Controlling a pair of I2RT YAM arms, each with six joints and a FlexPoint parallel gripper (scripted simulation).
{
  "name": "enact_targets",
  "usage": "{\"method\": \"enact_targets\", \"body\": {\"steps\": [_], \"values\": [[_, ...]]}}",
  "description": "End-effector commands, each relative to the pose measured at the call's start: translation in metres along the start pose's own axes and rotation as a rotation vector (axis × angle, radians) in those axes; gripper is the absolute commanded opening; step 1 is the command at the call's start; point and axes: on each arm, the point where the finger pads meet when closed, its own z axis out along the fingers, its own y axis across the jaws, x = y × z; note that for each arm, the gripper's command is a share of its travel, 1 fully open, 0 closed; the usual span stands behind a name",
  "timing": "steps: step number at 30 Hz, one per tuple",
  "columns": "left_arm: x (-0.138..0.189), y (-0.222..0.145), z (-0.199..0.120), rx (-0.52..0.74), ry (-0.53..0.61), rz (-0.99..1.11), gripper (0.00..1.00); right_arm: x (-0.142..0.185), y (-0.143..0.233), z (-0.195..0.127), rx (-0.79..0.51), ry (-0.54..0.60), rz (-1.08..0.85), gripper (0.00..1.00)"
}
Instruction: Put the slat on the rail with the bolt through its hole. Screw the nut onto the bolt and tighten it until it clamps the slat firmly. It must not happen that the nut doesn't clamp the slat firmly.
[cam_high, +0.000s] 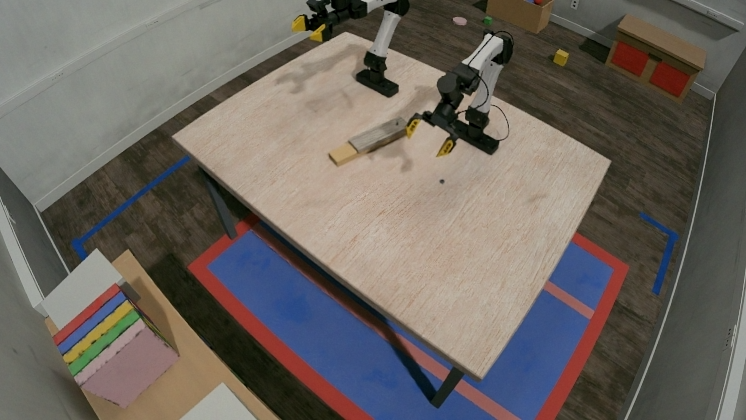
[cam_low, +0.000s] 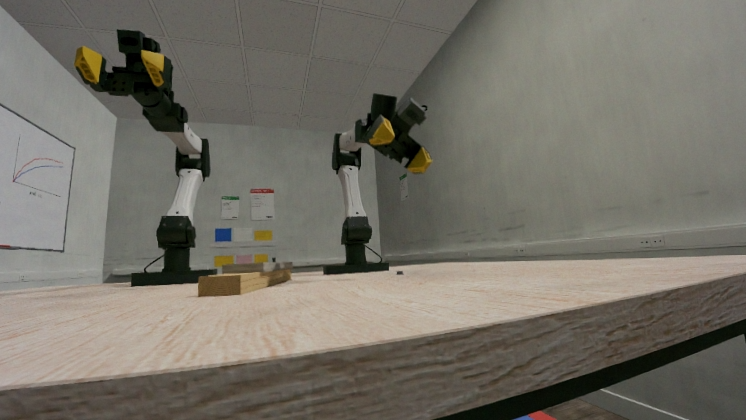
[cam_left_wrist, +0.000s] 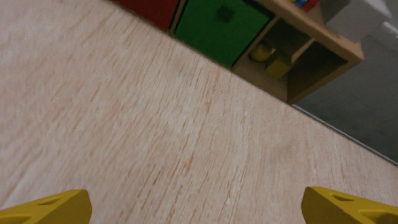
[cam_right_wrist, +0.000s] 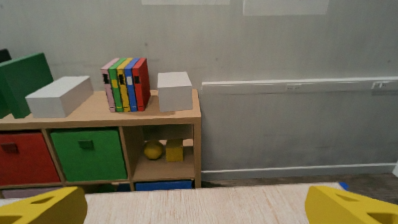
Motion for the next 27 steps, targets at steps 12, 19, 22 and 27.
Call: {"method": "enact_targets", "body": {"steps": [12,19,22,27], "values": [[0.057,0.042,0.022,-0.170,0.216,-0.249,1.00,-0.008,0.002,-0.001,-0.013,-0.024,-0.003,1.00],[0.086,0.061,0.027,-0.275,0.313,-0.373,1.00,-0.008,0.002,-0.001,-0.013,-0.024,-0.003,1.00],[0.098,0.069,0.027,-0.325,0.352,-0.428,1.00,-0.008,0.002,-0.001,-0.013,-0.024,-0.003,1.00],[0.111,0.077,0.027,-0.379,0.390,-0.482,1.00,-0.008,0.002,-0.001,-0.013,-0.024,-0.003,1.00]]}}
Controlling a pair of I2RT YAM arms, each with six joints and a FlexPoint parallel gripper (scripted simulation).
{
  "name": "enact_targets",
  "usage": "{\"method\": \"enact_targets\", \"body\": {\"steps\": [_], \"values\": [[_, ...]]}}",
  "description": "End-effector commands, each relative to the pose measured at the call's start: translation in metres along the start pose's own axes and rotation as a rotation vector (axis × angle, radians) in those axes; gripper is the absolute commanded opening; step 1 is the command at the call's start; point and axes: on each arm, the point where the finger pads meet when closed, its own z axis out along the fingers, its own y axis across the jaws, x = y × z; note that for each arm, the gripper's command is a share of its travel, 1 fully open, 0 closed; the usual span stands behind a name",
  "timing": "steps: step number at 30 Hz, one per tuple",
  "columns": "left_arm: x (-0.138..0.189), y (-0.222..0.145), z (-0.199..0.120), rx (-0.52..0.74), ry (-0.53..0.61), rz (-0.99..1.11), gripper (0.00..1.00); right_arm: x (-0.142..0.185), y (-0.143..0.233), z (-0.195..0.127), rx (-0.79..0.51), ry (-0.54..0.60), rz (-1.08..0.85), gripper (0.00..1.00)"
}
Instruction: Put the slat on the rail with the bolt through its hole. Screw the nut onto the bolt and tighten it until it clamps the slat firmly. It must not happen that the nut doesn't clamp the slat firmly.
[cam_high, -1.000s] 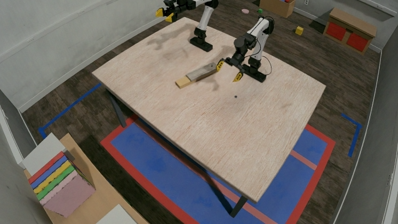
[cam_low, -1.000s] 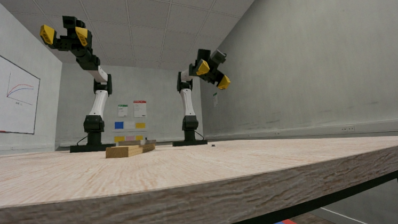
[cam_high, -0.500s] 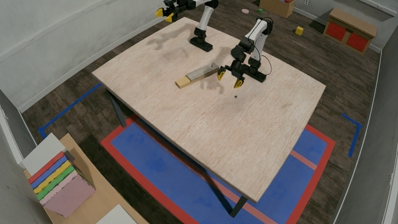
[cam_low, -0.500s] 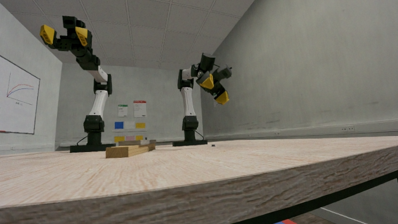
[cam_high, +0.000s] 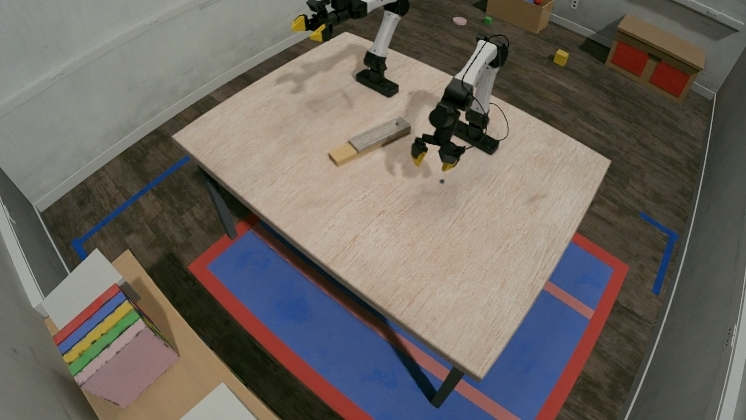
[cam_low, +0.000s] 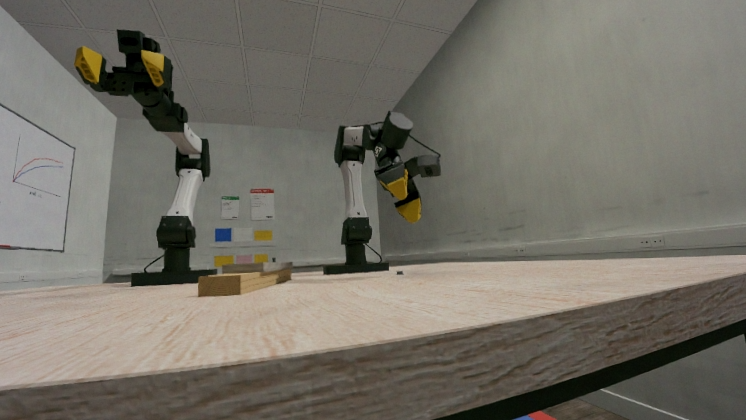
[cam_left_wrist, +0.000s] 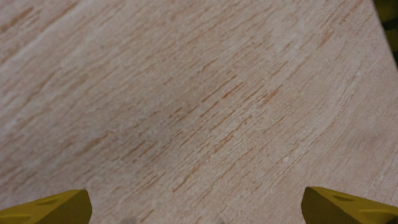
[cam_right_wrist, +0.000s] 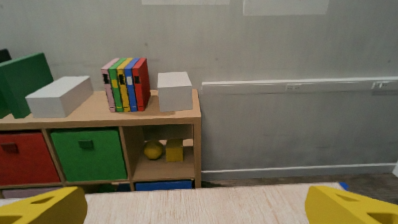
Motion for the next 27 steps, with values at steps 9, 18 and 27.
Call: {"method": "enact_targets", "body": {"steps": [9,18,27], "values": [[0.033,0.053,0.022,-0.237,0.145,-0.256,1.00,-0.008,0.002,-0.001,-0.012,-0.024,-0.003,1.00],[0.053,0.082,0.027,-0.391,0.205,-0.401,1.00,-0.008,0.002,-0.001,-0.012,-0.024,-0.003,1.00],[0.066,0.100,0.026,-0.504,0.234,-0.502,1.00,-0.008,0.002,-0.001,-0.012,-0.024,-0.003,1.00]]}}
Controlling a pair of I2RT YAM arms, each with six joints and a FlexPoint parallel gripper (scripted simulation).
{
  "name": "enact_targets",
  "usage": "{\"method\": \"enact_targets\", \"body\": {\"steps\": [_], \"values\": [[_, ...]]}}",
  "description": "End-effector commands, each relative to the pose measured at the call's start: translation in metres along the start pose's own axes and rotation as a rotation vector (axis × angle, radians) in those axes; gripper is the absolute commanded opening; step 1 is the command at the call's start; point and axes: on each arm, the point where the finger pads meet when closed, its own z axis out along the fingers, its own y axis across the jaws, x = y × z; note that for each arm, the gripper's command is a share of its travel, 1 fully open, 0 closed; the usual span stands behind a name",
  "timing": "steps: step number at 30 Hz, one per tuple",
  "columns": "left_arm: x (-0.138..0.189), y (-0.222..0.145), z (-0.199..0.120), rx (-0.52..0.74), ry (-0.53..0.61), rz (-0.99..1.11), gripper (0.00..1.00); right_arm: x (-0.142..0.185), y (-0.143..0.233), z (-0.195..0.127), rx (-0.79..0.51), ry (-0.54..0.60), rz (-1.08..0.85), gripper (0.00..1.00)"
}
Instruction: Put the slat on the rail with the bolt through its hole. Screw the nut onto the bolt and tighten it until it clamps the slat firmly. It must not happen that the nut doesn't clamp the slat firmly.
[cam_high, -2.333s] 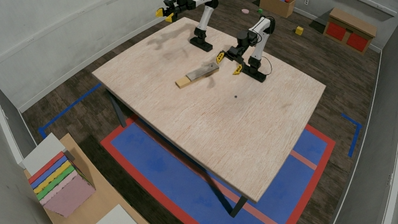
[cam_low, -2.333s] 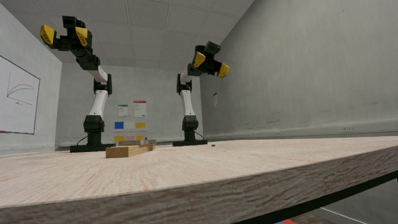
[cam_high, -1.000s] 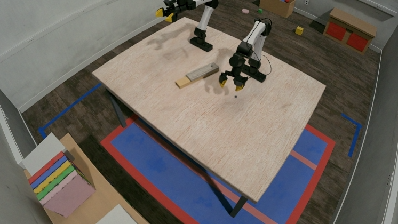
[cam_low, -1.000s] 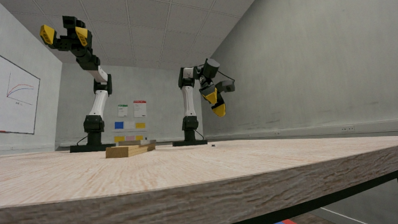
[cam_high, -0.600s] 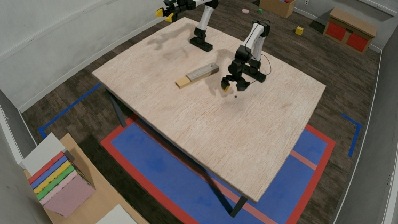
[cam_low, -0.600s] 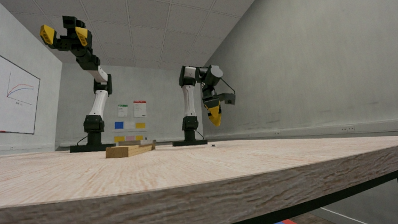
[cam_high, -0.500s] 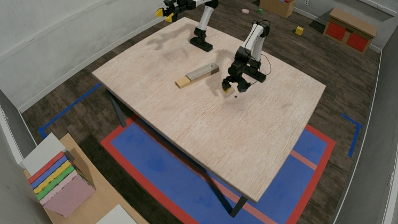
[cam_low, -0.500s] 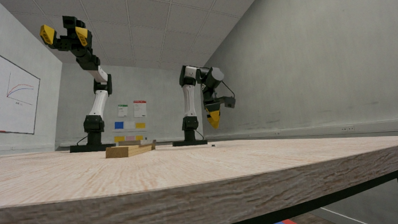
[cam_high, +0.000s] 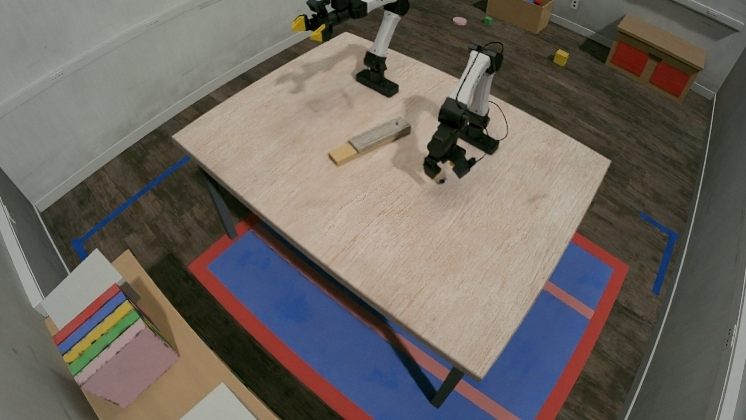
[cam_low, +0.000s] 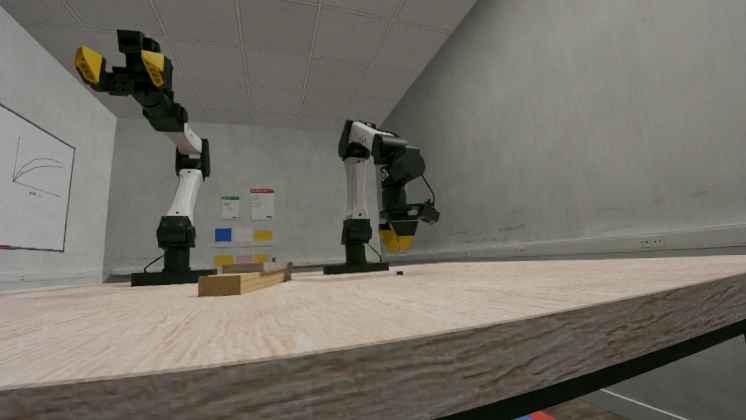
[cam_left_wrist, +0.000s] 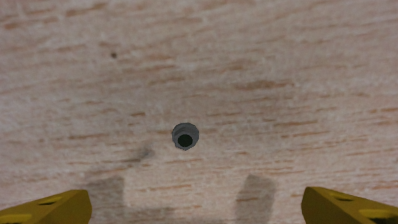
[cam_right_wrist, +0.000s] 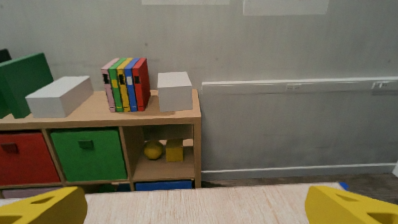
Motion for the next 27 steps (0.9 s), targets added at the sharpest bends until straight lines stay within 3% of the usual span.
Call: {"method": "enact_targets", "body": {"steps": [1,27], "values": [[0.000,0.012,0.002,-0.036,0.012,-0.048,1.00,-0.008,0.002,-0.001,-0.012,-0.024,-0.003,1.00],[-0.001,0.007,0.014,-0.025,0.008,-0.045,1.00,-0.008,0.002,-0.001,-0.012,-0.024,-0.003,1.00]]}}
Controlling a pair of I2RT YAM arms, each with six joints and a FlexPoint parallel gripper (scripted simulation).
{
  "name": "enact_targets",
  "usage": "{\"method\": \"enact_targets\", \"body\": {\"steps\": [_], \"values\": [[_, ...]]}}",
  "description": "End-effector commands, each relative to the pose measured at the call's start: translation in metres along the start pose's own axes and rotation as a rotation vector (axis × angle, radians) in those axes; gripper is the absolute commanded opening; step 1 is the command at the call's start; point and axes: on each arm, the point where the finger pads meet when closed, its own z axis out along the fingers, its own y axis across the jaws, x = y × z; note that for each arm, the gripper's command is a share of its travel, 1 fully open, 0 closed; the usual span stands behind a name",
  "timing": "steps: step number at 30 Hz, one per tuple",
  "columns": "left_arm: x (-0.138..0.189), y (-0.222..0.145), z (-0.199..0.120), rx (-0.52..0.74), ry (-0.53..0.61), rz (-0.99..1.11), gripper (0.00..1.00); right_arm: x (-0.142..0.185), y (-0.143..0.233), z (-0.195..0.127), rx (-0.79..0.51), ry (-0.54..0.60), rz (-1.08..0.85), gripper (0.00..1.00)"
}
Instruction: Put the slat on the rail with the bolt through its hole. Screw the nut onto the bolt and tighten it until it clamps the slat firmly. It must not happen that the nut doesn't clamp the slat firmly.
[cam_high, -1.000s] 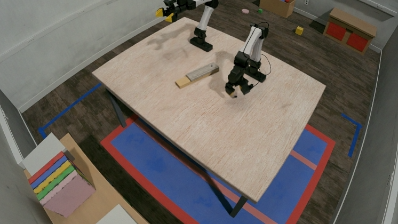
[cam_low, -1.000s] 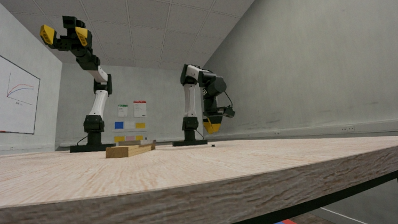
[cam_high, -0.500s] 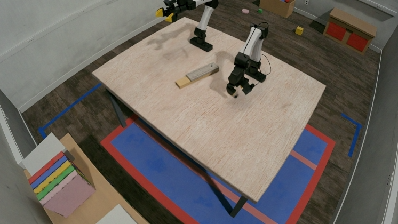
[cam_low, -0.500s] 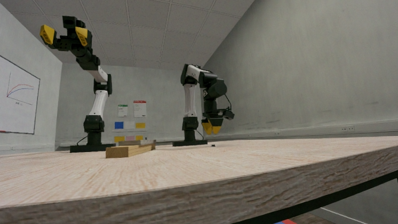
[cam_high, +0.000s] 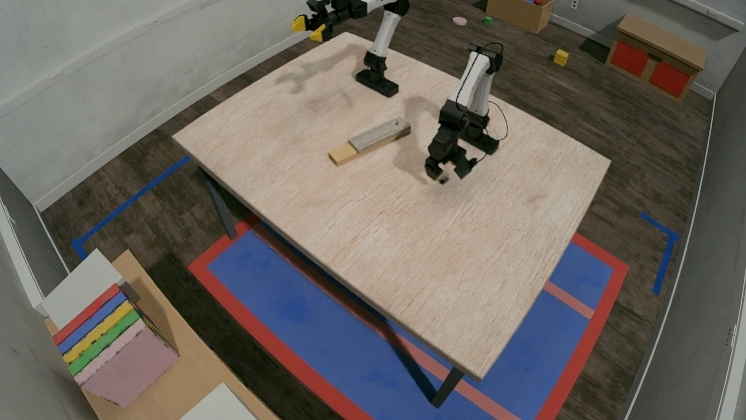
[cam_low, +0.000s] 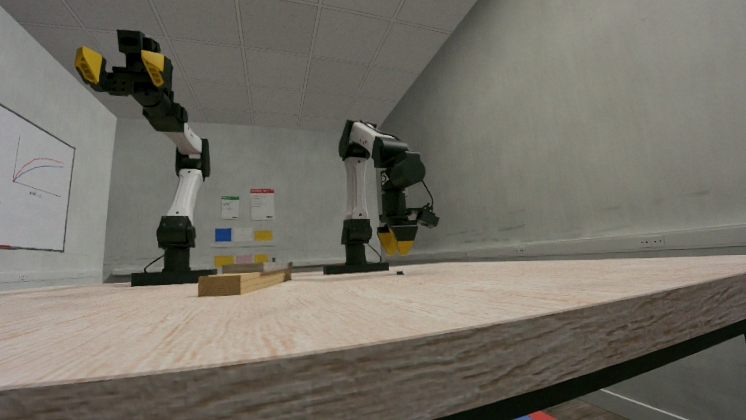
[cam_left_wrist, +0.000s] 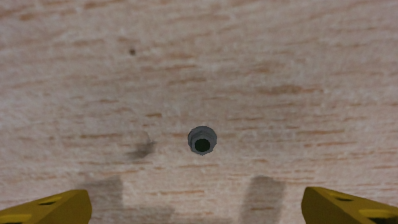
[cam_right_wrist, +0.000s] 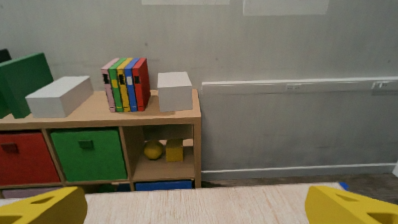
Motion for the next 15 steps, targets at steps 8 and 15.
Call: {"method": "enact_targets", "body": {"steps": [8,15], "values": [[-0.0025,-0.0028,0.0121,0.007,0.001,-0.013,1.00,-0.0077,0.0019,-0.0010,-0.012,-0.024,-0.003,1.00],[-0.0026,-0.0032,0.0155,0.007,0.001,-0.013,1.00,-0.0077,0.0019,-0.0010,-0.012,-0.024,-0.003,1.00]]}}
